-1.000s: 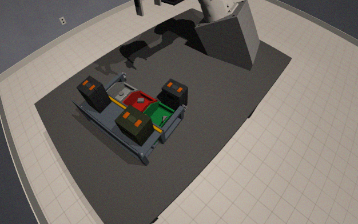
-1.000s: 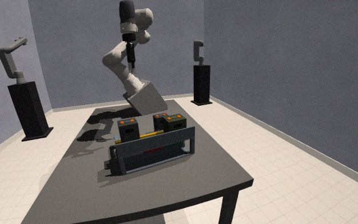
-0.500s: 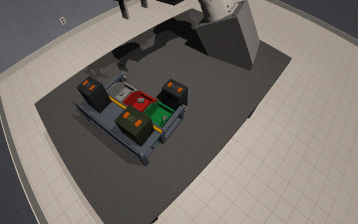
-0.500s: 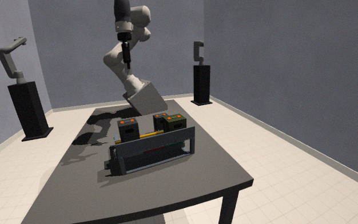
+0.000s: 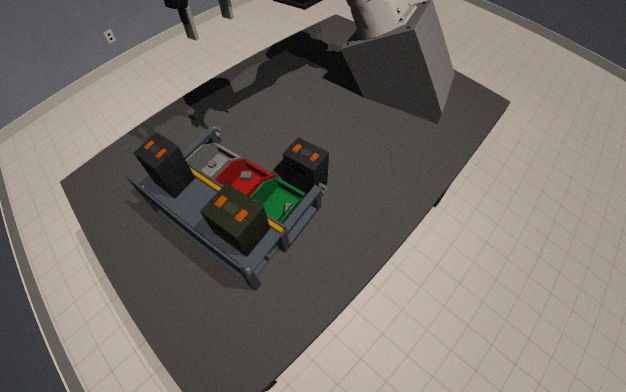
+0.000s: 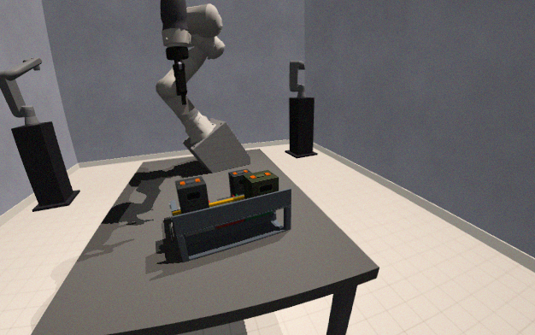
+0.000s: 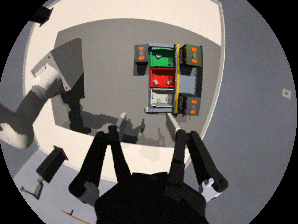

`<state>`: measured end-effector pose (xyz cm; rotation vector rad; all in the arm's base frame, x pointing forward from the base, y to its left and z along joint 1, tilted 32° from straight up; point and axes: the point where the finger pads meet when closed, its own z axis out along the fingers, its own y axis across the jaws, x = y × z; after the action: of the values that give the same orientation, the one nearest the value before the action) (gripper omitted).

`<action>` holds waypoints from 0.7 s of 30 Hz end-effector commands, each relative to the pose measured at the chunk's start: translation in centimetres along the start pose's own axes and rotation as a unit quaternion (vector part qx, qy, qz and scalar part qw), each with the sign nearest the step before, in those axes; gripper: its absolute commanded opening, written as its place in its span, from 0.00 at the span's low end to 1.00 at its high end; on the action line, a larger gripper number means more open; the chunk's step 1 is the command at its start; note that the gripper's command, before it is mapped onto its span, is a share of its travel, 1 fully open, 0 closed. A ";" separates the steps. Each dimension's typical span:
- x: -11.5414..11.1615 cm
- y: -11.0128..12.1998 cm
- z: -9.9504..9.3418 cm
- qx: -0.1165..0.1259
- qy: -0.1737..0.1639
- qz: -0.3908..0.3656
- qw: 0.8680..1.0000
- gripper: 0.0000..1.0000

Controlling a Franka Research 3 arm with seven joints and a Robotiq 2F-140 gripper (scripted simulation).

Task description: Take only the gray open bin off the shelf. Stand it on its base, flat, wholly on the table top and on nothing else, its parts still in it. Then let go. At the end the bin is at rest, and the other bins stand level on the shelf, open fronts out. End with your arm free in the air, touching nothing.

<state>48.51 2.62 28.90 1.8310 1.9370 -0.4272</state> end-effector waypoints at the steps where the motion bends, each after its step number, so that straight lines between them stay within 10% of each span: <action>1: 0.0 0.2 -0.1 -0.002 -0.004 -0.012 1.000 0.57; 9: -3.3 4.5 -0.2 -0.002 -0.004 -0.012 1.000 0.57; 21: -3.3 4.5 -0.2 -0.002 -0.004 -0.012 1.000 0.57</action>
<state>53.02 0.27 31.03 1.8173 1.9455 -0.4298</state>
